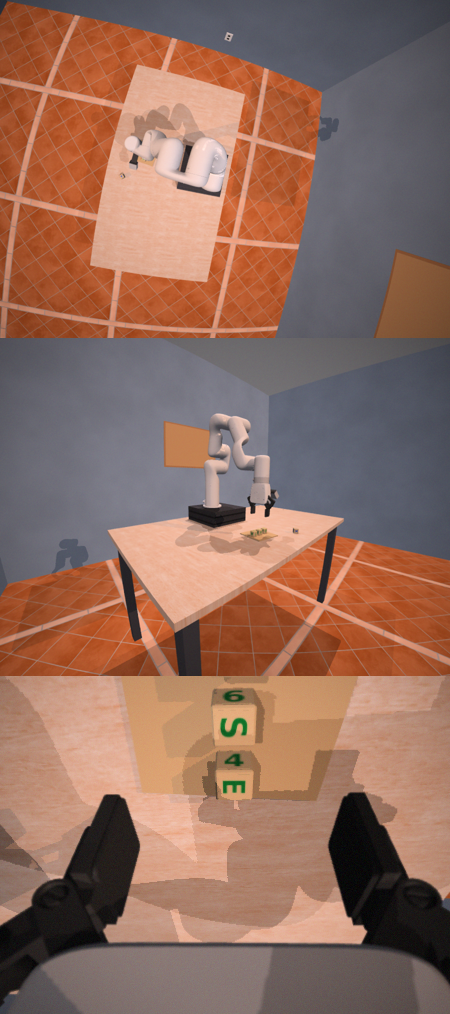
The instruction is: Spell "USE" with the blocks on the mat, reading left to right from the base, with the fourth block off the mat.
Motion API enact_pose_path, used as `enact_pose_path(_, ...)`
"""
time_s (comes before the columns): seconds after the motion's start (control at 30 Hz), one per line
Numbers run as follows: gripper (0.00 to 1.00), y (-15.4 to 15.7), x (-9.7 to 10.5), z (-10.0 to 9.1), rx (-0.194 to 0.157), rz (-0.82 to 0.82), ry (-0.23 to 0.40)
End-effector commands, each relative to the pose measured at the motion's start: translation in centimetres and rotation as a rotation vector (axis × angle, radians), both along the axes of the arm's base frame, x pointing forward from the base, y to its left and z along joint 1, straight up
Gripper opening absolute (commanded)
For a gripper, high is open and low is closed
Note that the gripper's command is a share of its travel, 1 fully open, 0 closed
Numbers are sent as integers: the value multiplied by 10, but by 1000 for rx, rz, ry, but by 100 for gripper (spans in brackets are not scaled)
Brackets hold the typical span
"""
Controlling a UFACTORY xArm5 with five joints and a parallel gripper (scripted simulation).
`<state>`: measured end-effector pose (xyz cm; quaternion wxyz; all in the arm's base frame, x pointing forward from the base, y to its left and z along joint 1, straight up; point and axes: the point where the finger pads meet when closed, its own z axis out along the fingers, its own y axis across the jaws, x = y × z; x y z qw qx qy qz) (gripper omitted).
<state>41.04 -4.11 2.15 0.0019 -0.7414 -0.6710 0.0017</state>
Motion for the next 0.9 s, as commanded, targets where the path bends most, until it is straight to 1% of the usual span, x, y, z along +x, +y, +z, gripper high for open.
enact_pose_path(0.0, 100, 0, 1, 1, 0, 0, -4)
enact_pose_path(0.23, 100, 0, 1, 2, 0, 0, -4)
enact_pose_path(0.37, 100, 0, 1, 9, 0, 0, -4)
enact_pose_path(0.47, 100, 0, 1, 19, 0, 0, -4)
enact_pose_path(0.63, 100, 0, 1, 43, 0, 0, -4)
enact_pose_path(0.7, 100, 0, 1, 43, 0, 0, -4)
enact_pose_path(0.87, 100, 0, 1, 68, 0, 0, -4)
